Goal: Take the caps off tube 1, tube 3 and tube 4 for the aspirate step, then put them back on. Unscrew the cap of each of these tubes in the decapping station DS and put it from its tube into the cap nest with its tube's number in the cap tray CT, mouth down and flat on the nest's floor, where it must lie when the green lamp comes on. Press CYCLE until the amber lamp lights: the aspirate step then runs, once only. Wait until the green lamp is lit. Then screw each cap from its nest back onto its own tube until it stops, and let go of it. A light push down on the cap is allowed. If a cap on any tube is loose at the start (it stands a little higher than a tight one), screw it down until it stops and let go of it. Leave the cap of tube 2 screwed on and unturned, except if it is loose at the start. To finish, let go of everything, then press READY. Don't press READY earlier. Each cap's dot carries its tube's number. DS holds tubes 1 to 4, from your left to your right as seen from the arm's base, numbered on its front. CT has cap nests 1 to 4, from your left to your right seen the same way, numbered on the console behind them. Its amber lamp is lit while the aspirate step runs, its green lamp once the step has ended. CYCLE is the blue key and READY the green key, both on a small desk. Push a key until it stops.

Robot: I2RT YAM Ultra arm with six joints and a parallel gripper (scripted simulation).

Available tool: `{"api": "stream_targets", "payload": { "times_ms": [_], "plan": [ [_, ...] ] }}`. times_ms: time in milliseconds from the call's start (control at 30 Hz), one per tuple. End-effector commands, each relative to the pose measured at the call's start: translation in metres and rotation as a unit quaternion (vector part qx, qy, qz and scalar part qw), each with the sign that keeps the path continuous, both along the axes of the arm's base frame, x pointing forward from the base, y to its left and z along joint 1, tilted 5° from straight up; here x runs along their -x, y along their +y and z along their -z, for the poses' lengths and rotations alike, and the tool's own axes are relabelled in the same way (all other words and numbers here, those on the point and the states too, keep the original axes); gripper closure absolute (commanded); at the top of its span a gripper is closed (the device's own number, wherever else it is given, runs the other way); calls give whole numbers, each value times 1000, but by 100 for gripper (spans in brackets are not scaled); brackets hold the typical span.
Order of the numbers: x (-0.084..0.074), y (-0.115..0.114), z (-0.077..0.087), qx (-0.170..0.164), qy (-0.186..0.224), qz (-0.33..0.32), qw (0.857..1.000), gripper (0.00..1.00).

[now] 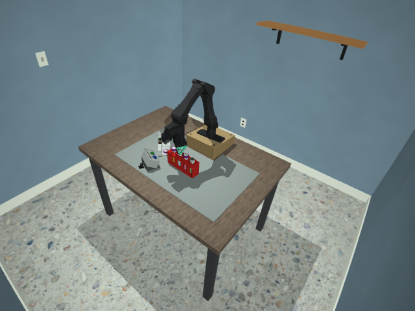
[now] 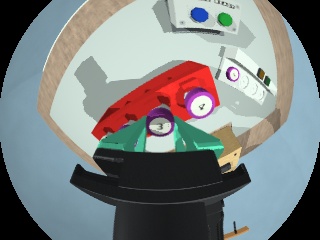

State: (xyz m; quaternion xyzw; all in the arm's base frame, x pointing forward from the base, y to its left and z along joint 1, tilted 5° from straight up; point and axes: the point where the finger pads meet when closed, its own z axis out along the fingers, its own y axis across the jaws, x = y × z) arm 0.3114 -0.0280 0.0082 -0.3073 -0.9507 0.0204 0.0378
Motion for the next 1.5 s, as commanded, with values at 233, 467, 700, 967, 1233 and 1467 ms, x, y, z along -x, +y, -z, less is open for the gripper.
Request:
{"api": "stream_targets", "payload": {
  "times_ms": [233,467,700,967,1233,1467],
  "plan": [
    [-3,0,-4,-19,-2,-253,967,100],
    [-3,0,-4,-32,1,-417,908,100],
    [-3,0,-4,-41,3,-527,849,100],
    [-3,0,-4,-53,6,-684,727,100],
    [-3,0,-4,-61,9,-785,616,100],
    [-3,0,-4,-68,11,-872,485,100]
  ]
}}
